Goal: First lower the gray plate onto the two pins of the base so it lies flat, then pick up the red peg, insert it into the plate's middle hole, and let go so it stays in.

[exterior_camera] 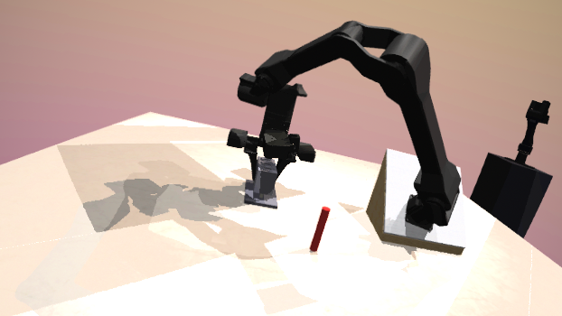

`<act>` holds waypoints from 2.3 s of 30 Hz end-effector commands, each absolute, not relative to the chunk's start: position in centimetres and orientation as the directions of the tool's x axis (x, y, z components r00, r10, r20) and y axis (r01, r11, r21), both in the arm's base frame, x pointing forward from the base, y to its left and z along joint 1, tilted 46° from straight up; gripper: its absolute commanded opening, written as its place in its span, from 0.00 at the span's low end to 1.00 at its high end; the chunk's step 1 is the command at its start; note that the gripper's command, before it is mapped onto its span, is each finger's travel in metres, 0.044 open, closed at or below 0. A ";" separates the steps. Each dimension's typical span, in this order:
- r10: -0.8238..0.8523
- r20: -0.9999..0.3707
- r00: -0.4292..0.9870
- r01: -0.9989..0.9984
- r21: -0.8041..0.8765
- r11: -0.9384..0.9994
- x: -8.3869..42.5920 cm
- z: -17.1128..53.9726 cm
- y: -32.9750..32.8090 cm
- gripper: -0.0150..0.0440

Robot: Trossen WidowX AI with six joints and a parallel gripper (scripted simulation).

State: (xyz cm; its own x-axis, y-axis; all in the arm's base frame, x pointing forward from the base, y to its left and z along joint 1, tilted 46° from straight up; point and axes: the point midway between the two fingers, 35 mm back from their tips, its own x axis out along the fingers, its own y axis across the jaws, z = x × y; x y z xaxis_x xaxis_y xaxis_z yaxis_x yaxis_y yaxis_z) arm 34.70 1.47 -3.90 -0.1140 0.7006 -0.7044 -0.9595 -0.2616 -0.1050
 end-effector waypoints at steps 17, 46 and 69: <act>0.701 -0.704 -0.115 -0.959 -0.104 -0.262 34.6 -4.3 1.9 0.52; 0.701 -0.704 -0.114 -0.961 -0.100 -0.256 36.2 3.9 -6.4 1.00; 0.683 -0.722 -0.109 -0.245 0.685 0.686 28.8 12.8 0.1 1.00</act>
